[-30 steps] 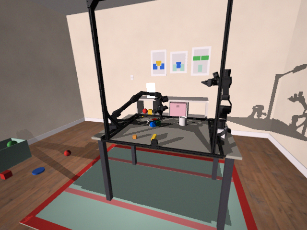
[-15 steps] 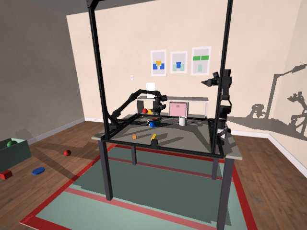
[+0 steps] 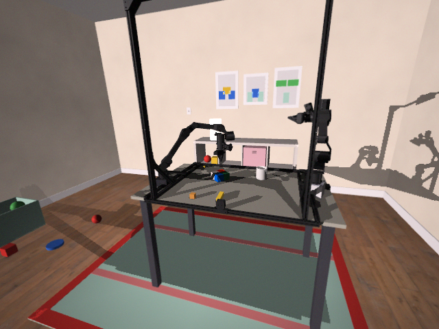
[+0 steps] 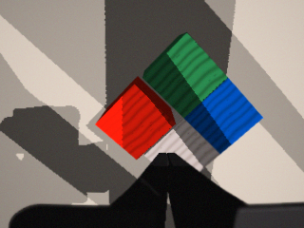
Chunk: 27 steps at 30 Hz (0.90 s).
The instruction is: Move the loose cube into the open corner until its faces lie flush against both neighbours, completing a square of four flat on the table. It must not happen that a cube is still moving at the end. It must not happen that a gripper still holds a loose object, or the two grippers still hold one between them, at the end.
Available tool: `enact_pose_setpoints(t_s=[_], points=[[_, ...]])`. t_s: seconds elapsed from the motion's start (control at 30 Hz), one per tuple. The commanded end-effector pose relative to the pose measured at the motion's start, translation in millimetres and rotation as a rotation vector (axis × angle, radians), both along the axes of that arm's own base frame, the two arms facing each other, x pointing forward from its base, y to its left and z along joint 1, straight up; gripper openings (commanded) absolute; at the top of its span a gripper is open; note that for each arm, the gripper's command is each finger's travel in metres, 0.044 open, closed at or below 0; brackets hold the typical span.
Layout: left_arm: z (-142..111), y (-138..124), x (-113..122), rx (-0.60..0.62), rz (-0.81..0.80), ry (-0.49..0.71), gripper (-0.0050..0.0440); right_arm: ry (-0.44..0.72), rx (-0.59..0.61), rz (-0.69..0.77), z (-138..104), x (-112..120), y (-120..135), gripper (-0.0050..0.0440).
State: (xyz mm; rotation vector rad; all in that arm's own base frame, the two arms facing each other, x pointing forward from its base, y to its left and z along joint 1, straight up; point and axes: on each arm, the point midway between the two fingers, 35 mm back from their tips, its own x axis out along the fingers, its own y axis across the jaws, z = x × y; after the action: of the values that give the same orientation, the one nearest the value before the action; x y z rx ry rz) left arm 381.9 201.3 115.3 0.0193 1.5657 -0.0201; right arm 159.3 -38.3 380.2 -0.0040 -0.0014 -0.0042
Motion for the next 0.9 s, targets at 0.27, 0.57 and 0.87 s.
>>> enact_pose_setpoints(t_s=[0.27, 0.57, 0.87], points=[[3.4, -3.4, -4.2, 0.001, 0.025, 0.006, 0.0000, 0.000, 0.005, 0.004, 0.0, -0.1, 0.7, 0.0400], [-22.7, 35.9, -26.7, 0.000, 0.343, 0.005, 0.0000, 0.000, 0.005, 0.004, 0.0, -0.1, 0.7, 0.0400], [-59.7, 84.5, -69.1, -0.001, 0.796, 0.005, 0.0000, 0.000, 0.005, 0.004, 0.0, -0.1, 0.7, 0.0400]])
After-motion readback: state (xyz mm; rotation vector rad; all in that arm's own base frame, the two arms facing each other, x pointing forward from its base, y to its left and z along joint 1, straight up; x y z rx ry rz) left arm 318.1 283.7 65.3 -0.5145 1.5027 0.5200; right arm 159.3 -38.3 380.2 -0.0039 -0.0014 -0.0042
